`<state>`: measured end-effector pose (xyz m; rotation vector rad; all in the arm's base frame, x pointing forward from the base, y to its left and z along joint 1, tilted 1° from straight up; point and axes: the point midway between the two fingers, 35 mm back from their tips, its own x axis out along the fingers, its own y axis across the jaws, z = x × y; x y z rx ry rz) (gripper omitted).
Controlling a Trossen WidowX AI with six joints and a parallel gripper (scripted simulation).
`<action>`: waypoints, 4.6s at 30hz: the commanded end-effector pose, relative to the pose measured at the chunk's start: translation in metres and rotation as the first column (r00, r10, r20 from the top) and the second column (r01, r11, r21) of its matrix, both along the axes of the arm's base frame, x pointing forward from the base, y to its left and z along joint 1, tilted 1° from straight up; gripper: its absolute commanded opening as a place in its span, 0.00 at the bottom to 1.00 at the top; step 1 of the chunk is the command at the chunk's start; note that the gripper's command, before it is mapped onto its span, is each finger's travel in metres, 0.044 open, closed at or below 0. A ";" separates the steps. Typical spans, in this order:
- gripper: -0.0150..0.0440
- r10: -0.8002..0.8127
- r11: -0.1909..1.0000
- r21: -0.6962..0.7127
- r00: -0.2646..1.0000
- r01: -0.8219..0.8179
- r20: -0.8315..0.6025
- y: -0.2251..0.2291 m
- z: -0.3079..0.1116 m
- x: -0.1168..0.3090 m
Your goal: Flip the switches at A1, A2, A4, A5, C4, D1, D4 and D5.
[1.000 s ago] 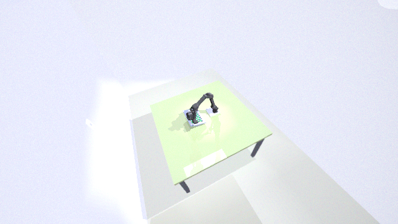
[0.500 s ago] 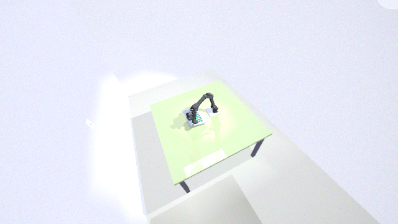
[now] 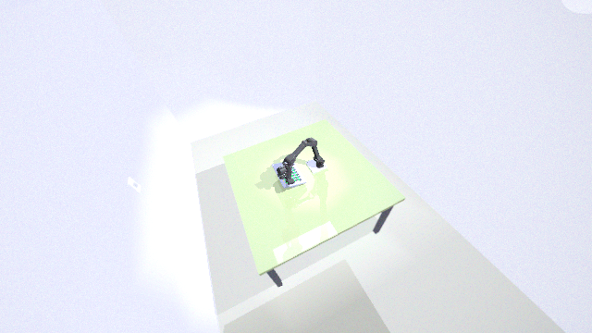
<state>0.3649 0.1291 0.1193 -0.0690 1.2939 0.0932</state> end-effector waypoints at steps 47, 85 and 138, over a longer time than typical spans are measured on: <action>0.25 0.005 1.000 -0.003 1.000 -0.005 -0.002 -0.032 0.004 0.002; 0.25 0.005 1.000 -0.003 1.000 -0.005 -0.002 -0.032 0.003 0.002; 0.25 0.005 1.000 -0.005 1.000 -0.005 0.021 -0.091 0.055 -0.025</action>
